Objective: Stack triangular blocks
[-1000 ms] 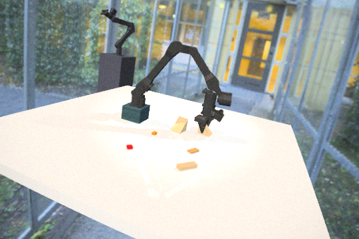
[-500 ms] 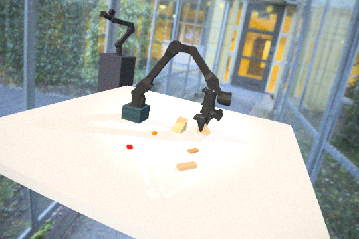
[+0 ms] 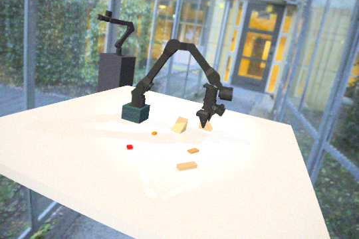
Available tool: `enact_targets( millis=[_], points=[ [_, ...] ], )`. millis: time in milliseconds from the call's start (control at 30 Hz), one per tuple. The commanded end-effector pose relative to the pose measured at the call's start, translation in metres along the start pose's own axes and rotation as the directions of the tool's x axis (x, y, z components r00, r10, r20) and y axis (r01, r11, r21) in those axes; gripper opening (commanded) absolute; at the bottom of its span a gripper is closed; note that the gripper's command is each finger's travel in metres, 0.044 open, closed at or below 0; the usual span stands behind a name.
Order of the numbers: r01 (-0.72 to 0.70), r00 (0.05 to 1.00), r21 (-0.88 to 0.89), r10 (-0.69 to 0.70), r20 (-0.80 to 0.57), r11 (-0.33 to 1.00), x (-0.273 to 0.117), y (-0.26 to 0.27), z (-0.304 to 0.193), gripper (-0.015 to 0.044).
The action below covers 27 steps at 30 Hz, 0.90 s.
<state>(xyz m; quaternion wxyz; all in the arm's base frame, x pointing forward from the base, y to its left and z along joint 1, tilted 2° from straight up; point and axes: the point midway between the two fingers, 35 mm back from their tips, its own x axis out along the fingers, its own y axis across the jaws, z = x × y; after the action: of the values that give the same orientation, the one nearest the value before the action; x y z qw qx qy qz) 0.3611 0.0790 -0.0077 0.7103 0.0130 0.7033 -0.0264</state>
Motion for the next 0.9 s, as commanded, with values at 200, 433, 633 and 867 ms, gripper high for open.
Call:
enact_targets(
  millis=[200,433,633,867],
  points=[
    [-0.002,1.0,-0.246,0.002,0.0,0.969,0.0005,0.0005,-0.0001,0.0],
    [-0.003,1.0,-0.418,0.003,0.0,0.908,0.0006,0.0009,-0.0002,0.0],
    [-0.004,1.0,-0.555,0.004,-0.001,0.832,0.0006,0.0012,-0.0004,0.0],
    [-0.005,1.0,-0.698,0.005,-0.002,0.716,0.0006,0.0014,-0.0006,0.0]
  ],
)
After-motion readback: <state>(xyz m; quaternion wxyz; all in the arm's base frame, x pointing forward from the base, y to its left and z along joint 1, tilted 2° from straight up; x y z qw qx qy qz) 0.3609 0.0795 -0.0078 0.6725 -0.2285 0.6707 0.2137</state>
